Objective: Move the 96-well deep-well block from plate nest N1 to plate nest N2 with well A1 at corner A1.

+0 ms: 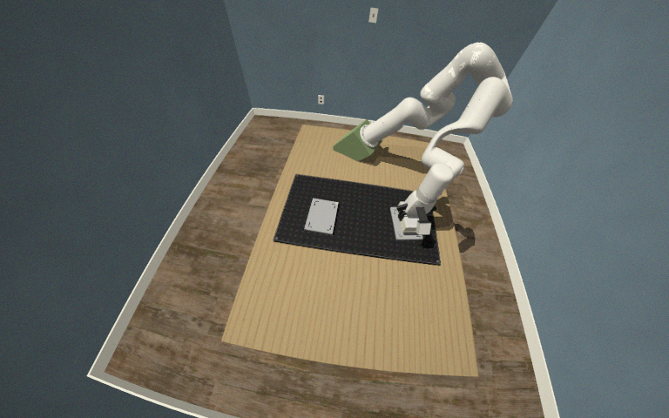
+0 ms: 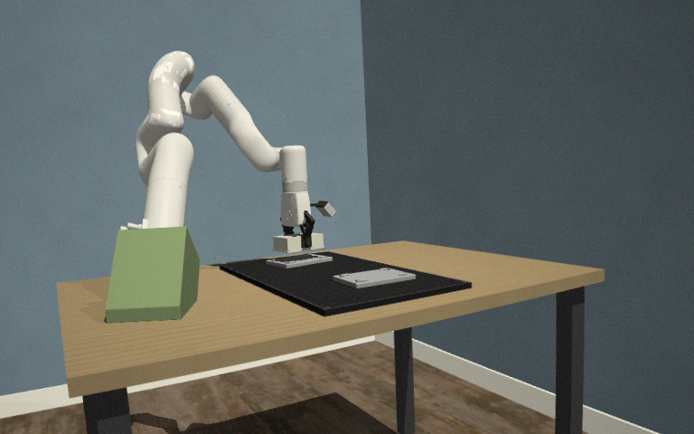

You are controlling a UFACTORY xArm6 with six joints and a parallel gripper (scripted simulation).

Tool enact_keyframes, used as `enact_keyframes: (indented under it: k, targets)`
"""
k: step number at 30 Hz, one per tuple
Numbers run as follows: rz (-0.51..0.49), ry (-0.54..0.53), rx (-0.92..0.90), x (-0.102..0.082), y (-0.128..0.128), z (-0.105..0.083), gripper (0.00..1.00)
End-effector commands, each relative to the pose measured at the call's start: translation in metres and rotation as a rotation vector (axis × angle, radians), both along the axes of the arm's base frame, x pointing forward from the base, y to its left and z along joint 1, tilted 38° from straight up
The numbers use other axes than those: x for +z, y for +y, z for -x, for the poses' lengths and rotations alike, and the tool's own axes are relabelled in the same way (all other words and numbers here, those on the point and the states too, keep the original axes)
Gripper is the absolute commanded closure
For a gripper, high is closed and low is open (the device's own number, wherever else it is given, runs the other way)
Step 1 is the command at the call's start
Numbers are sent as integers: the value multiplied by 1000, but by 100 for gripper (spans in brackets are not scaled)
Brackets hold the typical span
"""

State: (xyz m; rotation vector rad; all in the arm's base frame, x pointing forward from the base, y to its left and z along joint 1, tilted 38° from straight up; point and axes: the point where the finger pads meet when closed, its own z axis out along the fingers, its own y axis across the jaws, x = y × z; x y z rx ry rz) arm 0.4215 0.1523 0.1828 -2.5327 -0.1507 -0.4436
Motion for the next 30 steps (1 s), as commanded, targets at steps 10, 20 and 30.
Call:
enact_keyframes:
  k: [10,20,30]
  targets:
    - [0,-3,-1,17,-11,5,100]
    - [0,-3,-1,30,-20,9,100]
    - [0,-3,-1,40,-27,13,100]
